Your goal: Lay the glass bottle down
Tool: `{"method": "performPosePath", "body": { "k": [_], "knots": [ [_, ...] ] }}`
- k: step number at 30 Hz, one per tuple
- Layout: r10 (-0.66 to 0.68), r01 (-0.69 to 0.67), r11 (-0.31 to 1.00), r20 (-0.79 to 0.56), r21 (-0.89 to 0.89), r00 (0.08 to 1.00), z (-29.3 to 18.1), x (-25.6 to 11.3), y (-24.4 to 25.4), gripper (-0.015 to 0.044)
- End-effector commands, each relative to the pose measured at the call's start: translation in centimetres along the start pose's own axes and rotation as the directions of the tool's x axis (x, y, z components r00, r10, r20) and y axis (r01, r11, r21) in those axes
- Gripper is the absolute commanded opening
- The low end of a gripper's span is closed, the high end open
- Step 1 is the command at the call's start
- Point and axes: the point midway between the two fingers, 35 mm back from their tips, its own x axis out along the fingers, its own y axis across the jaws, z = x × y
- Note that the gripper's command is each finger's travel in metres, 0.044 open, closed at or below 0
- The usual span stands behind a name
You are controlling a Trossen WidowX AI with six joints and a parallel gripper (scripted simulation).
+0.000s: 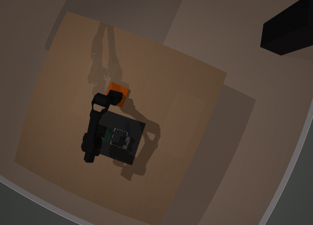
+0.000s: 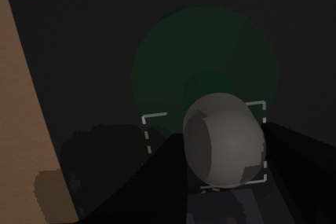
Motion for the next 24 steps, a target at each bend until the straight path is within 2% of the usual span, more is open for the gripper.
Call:
{"method": "performPosePath", "body": {
  "k": [1,24],
  "knots": [
    [0.001,-0.001,1.000,-0.003,0.004,1.000,0.0,0.0,0.0,0.0125],
    [0.000,0.000,1.000,0.010,0.001,1.000,-1.3,-0.4,0.0,0.0125]
  ]
}}
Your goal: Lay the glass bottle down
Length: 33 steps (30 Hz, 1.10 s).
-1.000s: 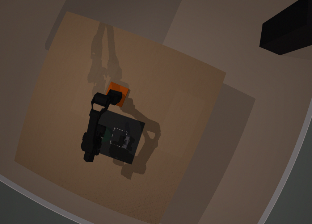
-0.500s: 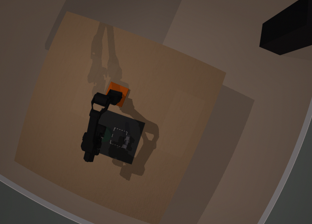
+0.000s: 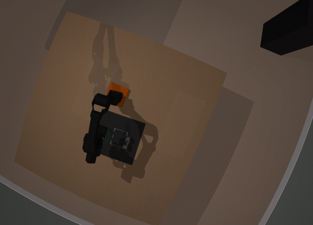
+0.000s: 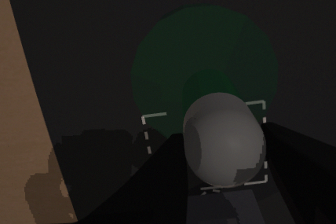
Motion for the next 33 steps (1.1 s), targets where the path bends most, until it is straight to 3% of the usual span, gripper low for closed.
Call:
{"method": "performPosePath", "body": {
  "k": [1,33],
  "knots": [
    [0.000,0.000,1.000,-0.011,-0.003,1.000,-0.9,-0.3,0.0,0.0125],
    [-0.007,0.006,1.000,0.073,0.021,0.997,-3.0,-0.6,0.0,0.0125]
  ]
}}
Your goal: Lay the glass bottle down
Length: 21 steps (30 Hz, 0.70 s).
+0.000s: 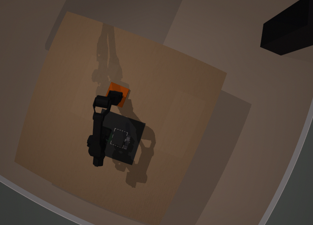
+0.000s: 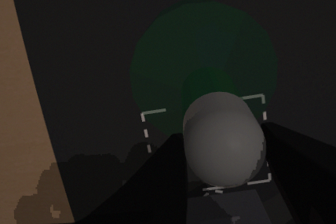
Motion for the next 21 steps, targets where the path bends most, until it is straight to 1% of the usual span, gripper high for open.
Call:
{"method": "performPosePath", "body": {
  "k": [1,21],
  "knots": [
    [0.001,-0.001,1.000,-0.012,-0.003,1.000,-0.9,-0.3,0.0,0.0125],
    [-0.003,0.003,1.000,0.041,0.012,0.999,-2.2,-0.5,0.0,0.0125]
  ]
}}
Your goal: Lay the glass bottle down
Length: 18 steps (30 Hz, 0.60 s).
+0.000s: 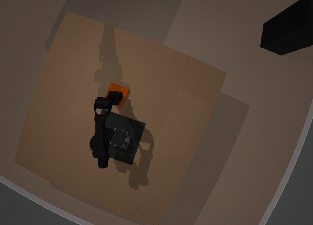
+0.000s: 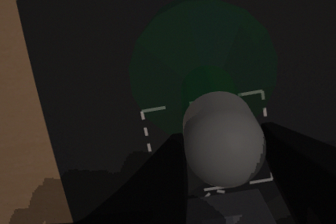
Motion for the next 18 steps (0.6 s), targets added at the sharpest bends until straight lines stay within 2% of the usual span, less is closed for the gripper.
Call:
{"method": "performPosePath", "body": {
  "k": [1,18],
  "knots": [
    [0.001,-0.001,1.000,-0.011,-0.003,1.000,-0.9,-0.3,0.0,0.0125],
    [-0.001,0.001,1.000,0.033,0.010,0.999,-2.0,-0.4,-0.1,0.0125]
  ]
}}
